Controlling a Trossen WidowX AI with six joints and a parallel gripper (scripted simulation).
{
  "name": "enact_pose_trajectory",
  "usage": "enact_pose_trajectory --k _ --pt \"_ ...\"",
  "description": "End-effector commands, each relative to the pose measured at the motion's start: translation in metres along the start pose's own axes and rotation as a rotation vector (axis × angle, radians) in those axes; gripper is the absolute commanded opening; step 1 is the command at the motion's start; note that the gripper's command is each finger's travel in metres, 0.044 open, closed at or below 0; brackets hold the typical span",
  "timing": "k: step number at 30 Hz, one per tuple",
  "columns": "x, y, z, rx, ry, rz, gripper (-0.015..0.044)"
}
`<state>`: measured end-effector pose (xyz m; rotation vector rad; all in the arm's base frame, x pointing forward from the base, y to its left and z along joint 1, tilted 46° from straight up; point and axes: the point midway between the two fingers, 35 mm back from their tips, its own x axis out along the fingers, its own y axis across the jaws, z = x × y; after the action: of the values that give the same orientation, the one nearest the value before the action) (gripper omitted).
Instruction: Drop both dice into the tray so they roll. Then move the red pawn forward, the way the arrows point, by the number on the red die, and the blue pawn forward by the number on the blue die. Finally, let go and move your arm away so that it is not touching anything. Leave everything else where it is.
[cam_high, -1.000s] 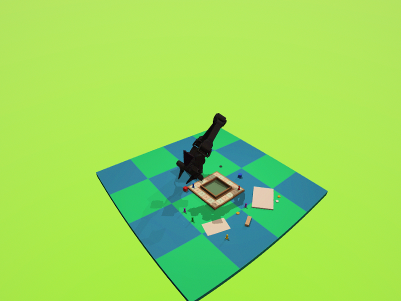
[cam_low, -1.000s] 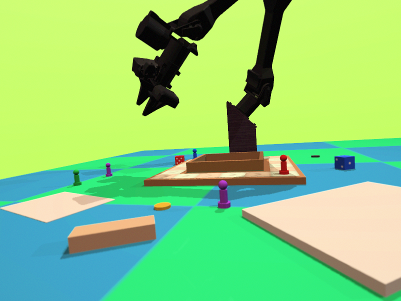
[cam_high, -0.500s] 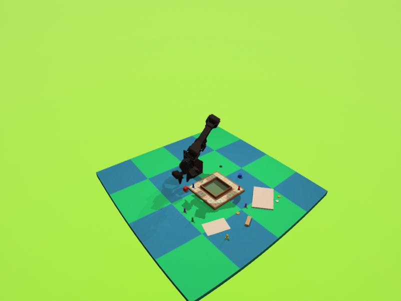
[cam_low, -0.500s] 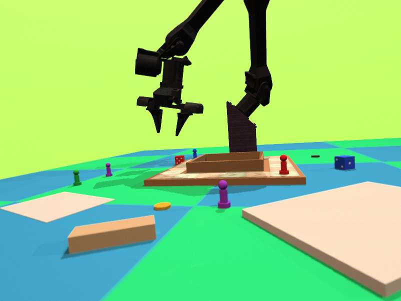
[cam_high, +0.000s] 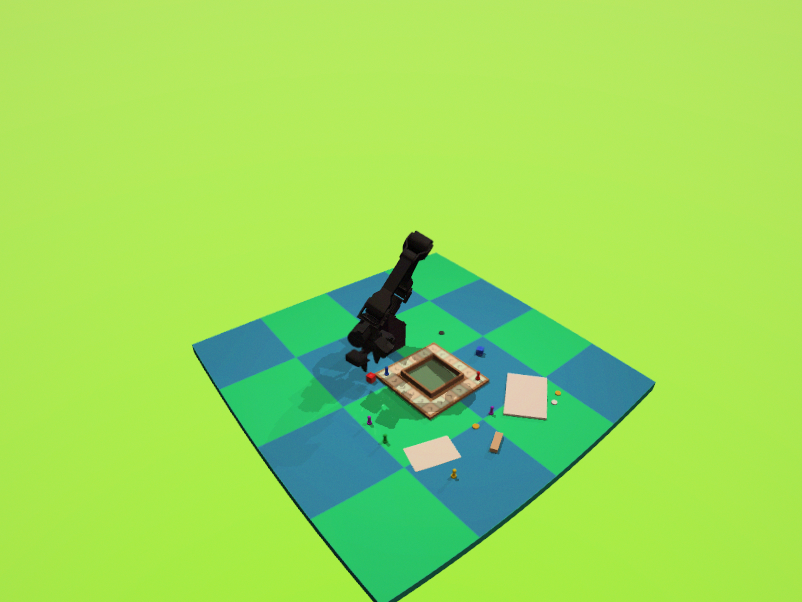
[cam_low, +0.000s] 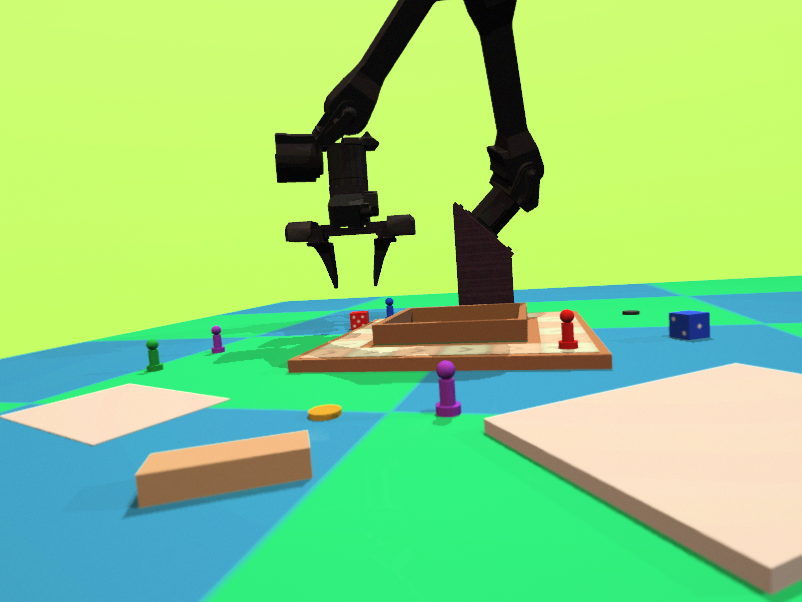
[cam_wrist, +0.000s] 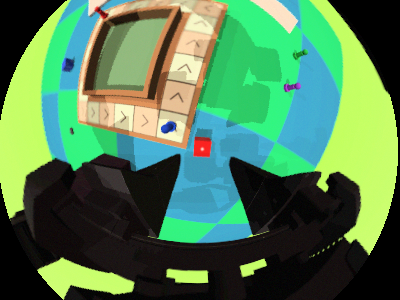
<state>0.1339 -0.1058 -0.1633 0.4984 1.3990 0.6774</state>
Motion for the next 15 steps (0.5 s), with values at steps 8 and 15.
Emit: enact_pose_trajectory --k 8,15 --pt "0.023 0.002 -0.002 0.004 -0.002 0.011 0.0275" --pt "0.034 0.002 -0.002 0.003 -0.002 0.011 0.0275"
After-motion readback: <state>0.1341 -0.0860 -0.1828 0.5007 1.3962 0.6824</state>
